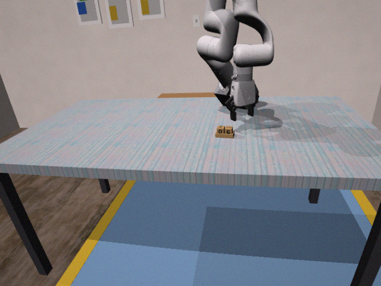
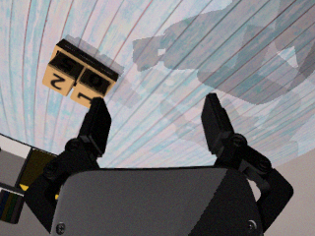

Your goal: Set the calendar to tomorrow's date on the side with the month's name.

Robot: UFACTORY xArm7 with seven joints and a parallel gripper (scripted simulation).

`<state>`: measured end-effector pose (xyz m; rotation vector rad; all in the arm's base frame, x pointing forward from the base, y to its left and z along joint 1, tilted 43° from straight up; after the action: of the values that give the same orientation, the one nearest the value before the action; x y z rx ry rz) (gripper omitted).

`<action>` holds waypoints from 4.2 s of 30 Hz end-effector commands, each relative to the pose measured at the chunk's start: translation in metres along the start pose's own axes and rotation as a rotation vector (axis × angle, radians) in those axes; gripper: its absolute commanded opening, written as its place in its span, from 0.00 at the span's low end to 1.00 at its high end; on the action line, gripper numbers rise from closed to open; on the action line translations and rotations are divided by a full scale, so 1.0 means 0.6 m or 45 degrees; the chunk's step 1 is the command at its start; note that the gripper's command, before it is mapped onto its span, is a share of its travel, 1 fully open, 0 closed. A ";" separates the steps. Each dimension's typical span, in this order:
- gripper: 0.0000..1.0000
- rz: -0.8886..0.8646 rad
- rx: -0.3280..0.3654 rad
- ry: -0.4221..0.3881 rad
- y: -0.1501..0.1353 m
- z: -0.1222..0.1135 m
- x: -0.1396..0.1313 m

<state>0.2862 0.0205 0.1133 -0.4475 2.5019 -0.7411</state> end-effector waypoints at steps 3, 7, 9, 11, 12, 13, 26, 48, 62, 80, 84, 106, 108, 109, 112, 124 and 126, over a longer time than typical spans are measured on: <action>1.00 0.183 0.002 -0.002 -0.022 0.001 -0.032; 1.00 0.204 0.002 -0.002 -0.025 0.001 -0.037; 1.00 0.305 0.002 -0.001 -0.026 0.001 -0.038; 1.00 0.447 0.002 -0.001 -0.028 0.002 -0.041; 1.00 0.461 0.002 -0.001 -0.029 0.002 -0.041; 1.00 0.516 0.001 -0.002 -0.032 0.002 -0.047; 1.00 0.804 0.001 -0.002 -0.056 0.004 -0.079; 1.00 1.183 0.001 -0.003 -0.106 0.007 -0.149; 1.00 1.516 0.000 -0.003 -0.131 0.009 -0.183; 1.00 1.516 0.000 -0.003 -0.133 0.055 -0.186; 1.00 1.516 0.000 -0.003 -0.133 0.062 -0.186; 1.00 1.516 0.000 -0.003 -0.133 0.067 -0.186; 1.00 1.516 0.000 -0.003 -0.133 0.067 -0.186; 1.00 1.516 0.000 -0.003 -0.133 0.067 -0.186; 1.00 1.516 0.000 -0.003 -0.133 0.067 -0.186; 1.00 1.516 0.000 -0.003 -0.133 0.067 -0.186; 1.00 1.516 0.000 -0.003 -0.133 0.067 -0.186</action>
<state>0.4132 -0.0122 0.1693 0.9778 2.1969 -0.2275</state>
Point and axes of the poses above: the point where the finger pads meet when closed, its own z axis out along the fingers, its own y axis across the jaws, x = y × z, the point moved 1 cm from there along -z, back along the fingers, and after that the axes turned 9 degrees about z, right-handed, at the moved point
